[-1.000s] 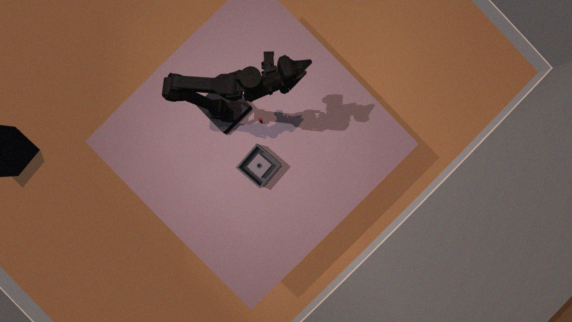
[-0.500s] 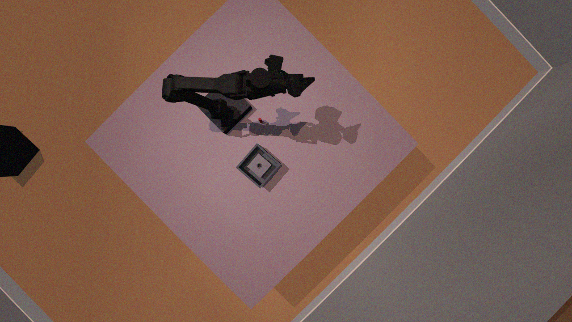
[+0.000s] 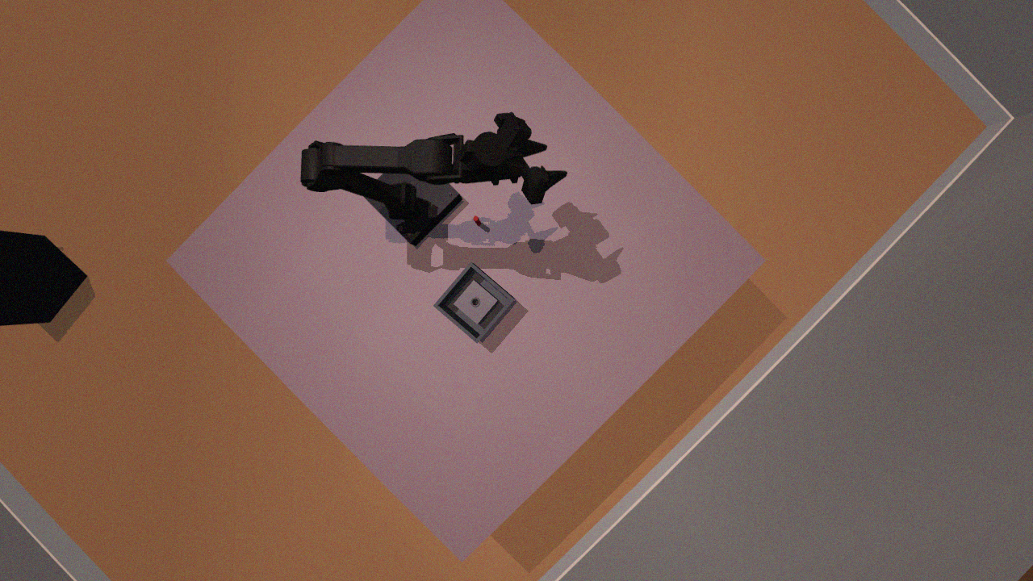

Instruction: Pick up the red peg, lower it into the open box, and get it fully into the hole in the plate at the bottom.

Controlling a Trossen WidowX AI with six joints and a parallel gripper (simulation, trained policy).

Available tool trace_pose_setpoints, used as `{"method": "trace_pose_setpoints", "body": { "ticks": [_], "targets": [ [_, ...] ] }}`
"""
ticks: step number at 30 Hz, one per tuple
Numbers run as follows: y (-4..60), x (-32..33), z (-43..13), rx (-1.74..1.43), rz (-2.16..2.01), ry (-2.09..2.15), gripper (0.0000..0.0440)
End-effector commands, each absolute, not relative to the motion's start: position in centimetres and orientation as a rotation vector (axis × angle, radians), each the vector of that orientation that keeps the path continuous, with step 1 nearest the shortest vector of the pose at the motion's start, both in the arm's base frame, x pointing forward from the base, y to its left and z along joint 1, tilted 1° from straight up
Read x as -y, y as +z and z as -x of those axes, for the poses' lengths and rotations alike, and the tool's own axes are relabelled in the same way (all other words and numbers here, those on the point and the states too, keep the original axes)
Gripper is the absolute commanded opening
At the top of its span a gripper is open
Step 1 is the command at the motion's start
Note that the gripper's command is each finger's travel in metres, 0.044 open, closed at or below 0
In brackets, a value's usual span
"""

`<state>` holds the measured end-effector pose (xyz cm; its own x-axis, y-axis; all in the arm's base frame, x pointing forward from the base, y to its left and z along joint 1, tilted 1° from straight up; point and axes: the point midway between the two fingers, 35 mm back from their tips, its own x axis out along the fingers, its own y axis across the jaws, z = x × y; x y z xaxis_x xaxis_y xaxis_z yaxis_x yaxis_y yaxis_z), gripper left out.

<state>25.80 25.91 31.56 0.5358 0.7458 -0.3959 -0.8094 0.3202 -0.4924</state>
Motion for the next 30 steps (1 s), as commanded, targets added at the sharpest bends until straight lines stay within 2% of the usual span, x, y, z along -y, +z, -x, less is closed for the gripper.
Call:
{"method": "trace_pose_setpoints", "body": {
  "ticks": [1, 30],
  "targets": [
    [30.1, -25.5, -25.6, -0.207, 0.639, 1.002, 0.0440],
    [18.7, -20.1, -23.2, -0.975, 0.086, 0.555, 0.0440]
  ]
}}
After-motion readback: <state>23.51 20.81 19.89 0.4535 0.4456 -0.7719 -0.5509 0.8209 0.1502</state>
